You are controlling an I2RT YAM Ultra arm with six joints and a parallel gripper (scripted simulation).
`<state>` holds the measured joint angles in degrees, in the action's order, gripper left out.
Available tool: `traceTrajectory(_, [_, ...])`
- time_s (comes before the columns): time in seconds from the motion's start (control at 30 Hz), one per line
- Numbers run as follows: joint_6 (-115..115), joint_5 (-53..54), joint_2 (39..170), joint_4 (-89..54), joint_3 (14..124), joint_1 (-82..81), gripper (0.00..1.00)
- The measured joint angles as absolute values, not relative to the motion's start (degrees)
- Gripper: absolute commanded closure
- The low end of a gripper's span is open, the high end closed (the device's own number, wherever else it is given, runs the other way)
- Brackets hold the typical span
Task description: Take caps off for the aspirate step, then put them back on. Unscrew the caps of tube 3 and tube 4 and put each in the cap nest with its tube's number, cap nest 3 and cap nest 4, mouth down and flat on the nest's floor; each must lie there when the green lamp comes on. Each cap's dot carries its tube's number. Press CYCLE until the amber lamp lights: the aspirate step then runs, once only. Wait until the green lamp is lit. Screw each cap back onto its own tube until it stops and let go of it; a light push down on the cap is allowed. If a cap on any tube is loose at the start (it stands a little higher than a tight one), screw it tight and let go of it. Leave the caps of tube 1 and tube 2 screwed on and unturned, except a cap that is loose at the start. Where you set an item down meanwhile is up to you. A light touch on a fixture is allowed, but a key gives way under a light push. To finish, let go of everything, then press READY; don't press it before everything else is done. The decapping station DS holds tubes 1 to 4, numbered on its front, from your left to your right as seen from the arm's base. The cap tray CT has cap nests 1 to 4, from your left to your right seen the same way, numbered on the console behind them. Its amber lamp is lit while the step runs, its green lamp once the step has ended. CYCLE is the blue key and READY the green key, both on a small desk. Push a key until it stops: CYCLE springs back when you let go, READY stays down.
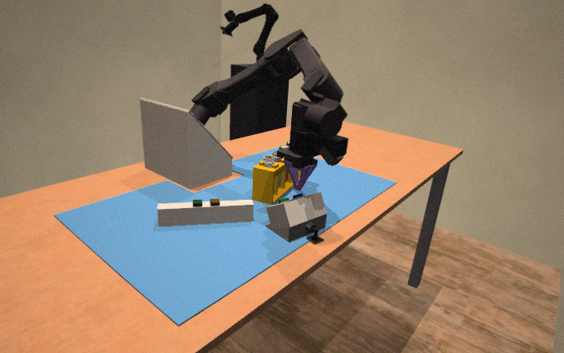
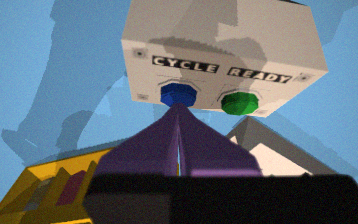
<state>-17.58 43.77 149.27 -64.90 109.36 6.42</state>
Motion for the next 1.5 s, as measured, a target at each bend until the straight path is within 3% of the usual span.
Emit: traceTrajectory(1.5, [-16.05,44.18,148.97,-62.15,107.31,5.37,1.00])
